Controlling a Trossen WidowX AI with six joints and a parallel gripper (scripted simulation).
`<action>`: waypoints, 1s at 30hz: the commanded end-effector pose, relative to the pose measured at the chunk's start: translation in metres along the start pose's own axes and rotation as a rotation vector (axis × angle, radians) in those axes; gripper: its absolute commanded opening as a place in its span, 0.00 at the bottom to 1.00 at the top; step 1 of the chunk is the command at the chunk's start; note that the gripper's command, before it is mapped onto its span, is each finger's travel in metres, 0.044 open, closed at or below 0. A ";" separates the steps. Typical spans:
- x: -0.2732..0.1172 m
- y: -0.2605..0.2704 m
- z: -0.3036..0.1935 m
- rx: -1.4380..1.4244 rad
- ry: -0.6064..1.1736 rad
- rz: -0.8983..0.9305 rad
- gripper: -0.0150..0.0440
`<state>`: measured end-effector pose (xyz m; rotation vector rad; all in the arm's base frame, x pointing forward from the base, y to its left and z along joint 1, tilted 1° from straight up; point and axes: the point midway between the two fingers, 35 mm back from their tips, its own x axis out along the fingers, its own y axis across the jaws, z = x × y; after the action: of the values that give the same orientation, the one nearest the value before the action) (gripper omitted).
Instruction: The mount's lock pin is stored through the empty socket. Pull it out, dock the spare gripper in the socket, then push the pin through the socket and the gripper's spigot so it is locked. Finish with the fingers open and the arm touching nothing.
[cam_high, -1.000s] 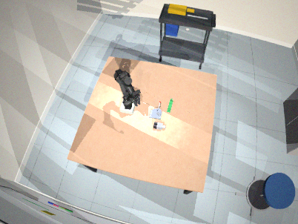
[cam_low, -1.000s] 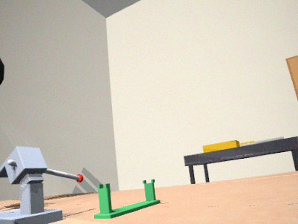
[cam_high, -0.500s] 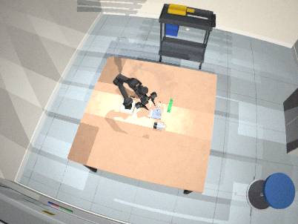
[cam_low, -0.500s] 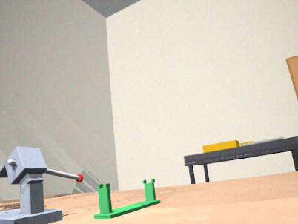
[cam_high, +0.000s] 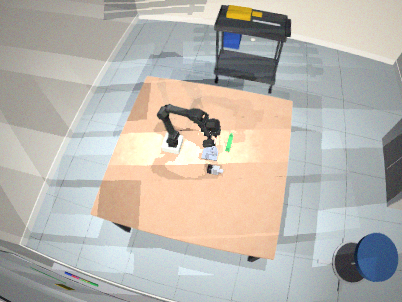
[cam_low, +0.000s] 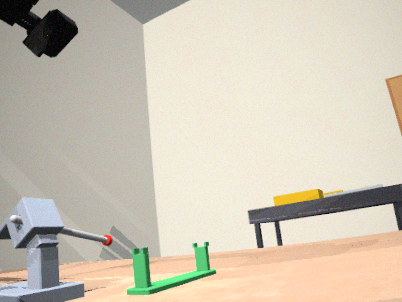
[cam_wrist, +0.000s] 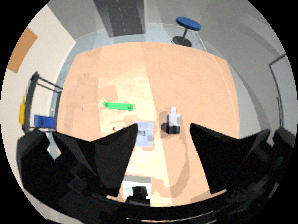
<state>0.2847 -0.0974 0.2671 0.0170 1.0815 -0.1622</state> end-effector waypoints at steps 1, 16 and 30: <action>0.042 0.058 -0.014 -0.604 0.152 0.134 0.76; 0.082 0.144 -0.058 -1.548 0.281 0.424 0.76; 0.103 0.146 -0.063 -1.548 0.281 0.424 0.76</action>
<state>0.2952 0.0405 0.1545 -1.1283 1.2048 1.0910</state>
